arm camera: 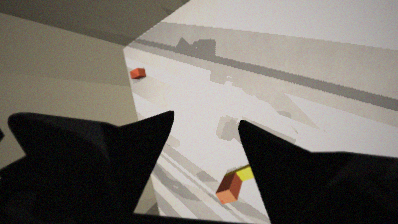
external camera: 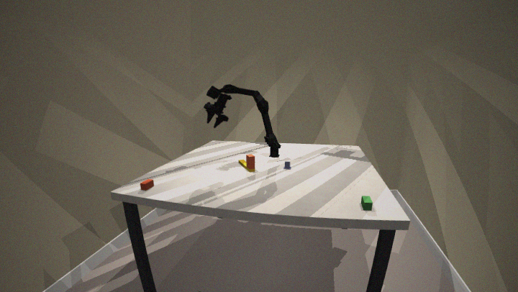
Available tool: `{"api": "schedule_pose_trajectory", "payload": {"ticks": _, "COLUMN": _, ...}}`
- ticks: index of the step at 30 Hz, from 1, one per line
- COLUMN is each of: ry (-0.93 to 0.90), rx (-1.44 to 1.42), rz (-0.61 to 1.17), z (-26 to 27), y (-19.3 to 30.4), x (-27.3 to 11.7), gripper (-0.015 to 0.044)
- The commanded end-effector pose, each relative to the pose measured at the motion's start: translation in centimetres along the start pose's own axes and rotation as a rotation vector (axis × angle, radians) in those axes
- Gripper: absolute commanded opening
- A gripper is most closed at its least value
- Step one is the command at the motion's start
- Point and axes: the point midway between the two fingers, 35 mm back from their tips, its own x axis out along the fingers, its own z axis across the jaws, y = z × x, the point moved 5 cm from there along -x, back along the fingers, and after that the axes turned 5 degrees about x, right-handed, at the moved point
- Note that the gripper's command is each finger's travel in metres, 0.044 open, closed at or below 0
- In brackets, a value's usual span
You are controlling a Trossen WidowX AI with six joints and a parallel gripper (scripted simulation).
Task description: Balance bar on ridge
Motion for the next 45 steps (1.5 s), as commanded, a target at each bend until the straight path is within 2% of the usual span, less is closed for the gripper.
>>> {"api": "schedule_pose_trajectory", "payload": {"ticks": 1, "ry": 0.049, "rx": 0.071, "rz": 0.023, "z": -0.4, "y": 2.0, "x": 0.6, "gripper": 0.0315}}
{"api": "schedule_pose_trajectory", "payload": {"ticks": 17, "ry": 0.280, "rx": 0.336, "rz": 0.071, "z": -2.7, "y": 11.0, "x": 3.0, "gripper": 0.0315}}
{"api": "schedule_pose_trajectory", "payload": {"ticks": 30, "ry": 0.474, "rx": 0.523, "rz": -0.020, "z": -6.0, "y": 17.2, "x": 3.8, "gripper": 0.0315}}
{"api": "schedule_pose_trajectory", "payload": {"ticks": 37, "ry": 0.549, "rx": 0.601, "rz": -0.099, "z": -7.8, "y": 19.8, "x": 3.8, "gripper": 0.0315}}
{"api": "schedule_pose_trajectory", "payload": {"ticks": 45, "ry": 0.555, "rx": 0.608, "rz": -0.107, "z": -8.3, "y": 20.1, "x": 4.7, "gripper": 0.0315}}
